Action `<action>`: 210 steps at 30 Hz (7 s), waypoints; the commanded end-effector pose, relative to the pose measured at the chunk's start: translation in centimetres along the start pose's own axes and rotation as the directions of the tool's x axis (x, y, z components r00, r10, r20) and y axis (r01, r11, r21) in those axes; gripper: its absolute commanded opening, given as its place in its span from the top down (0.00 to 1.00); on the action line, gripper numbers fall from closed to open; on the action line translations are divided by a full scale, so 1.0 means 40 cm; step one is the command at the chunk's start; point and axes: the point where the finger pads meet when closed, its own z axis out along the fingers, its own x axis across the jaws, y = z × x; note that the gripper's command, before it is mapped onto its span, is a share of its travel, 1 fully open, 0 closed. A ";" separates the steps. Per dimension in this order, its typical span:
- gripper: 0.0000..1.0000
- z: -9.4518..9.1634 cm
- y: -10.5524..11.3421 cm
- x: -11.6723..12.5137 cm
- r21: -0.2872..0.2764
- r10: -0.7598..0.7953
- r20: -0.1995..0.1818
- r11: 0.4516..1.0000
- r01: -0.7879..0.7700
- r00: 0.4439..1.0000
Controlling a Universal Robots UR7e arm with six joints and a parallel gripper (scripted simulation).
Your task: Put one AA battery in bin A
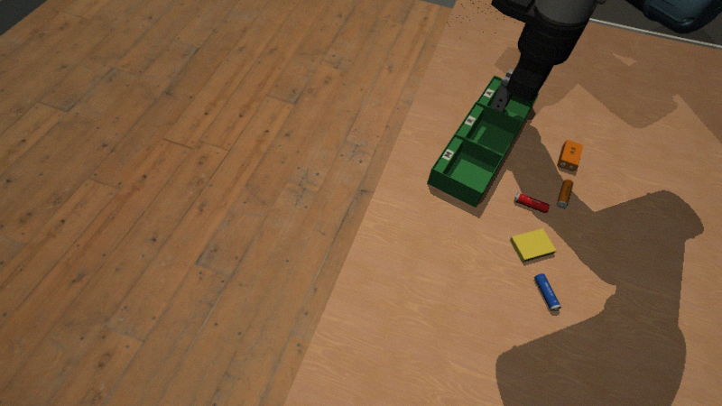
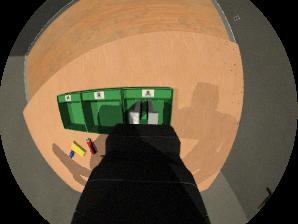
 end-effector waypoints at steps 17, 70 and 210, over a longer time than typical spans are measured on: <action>0.69 -0.060 -0.001 0.000 0.001 0.000 -0.001 1.000 0.000 1.000; 0.69 -0.131 0.007 -0.209 0.001 0.000 0.000 1.000 0.000 1.000; 0.69 -0.131 0.013 -0.419 0.002 0.000 0.000 1.000 0.000 1.000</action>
